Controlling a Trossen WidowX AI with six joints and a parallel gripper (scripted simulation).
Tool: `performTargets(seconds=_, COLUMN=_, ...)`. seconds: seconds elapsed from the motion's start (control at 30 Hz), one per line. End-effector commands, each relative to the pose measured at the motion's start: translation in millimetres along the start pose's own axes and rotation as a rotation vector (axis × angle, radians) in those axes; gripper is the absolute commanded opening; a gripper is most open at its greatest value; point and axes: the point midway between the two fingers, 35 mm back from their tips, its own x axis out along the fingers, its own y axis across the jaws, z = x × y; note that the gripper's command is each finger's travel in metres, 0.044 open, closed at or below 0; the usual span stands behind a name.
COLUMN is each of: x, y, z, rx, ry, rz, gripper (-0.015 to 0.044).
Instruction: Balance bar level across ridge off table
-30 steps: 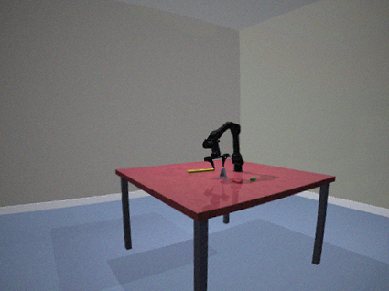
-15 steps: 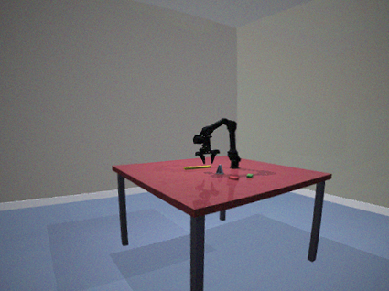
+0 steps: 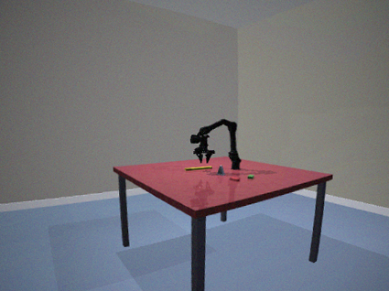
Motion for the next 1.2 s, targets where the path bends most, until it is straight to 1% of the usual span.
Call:
performTargets(seconds=0.0, x=-5, y=-20, z=-11, rx=0.081, ry=0.006, rz=-0.03, gripper=0.0315)
performTargets(seconds=0.5, x=-19, y=-80, z=-56, rx=0.342, ry=0.041, rz=-0.108, gripper=0.0315)
performTargets(seconds=0.67, x=-20, y=-85, z=-61, rx=0.368, ry=0.045, rz=-0.115, gripper=0.0315)
performTargets(seconds=0.77, x=-14, y=-86, z=-61, rx=0.368, ry=0.045, rz=-0.115, gripper=0.0315)
performTargets(seconds=1.0, x=23, y=-90, z=-64, rx=0.368, ry=0.045, rz=-0.115, gripper=0.0315)
performTargets(seconds=1.17, x=25, y=-90, z=-64, rx=0.368, ry=0.045, rz=-0.115, gripper=0.0315)
